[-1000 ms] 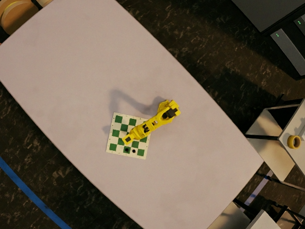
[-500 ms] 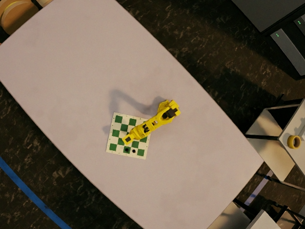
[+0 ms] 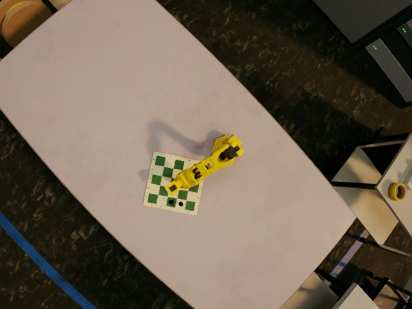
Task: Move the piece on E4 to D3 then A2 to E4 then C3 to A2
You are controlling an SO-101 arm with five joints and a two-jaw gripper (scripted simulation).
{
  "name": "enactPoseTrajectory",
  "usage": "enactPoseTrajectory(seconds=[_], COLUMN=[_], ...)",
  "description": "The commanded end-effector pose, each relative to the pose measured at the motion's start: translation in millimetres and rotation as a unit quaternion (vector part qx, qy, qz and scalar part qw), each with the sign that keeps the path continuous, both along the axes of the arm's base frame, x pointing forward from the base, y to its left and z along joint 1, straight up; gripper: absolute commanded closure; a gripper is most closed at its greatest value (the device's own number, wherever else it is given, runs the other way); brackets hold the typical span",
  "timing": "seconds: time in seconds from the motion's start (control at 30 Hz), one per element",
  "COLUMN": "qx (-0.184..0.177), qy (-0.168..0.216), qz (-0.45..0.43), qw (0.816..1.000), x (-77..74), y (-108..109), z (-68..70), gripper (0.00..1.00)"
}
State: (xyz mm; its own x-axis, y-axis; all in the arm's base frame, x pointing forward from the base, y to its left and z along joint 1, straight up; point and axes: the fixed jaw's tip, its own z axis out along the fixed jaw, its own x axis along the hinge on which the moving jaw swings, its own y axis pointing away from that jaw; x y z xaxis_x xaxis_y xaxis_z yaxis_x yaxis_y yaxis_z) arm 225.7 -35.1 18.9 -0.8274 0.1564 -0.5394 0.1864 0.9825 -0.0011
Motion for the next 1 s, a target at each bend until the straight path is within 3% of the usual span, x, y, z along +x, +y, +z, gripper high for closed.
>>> enactPoseTrajectory(seconds=[0.0, 0.97], qx=[0.001, -0.001], qy=[0.012, 0.012], qz=[-0.003, -0.004], qw=[1.0, 1.0], x=[-4.6, -5.4], y=[-2, -3], z=[-2.5, 36.5], gripper=[1.0, 1.0])
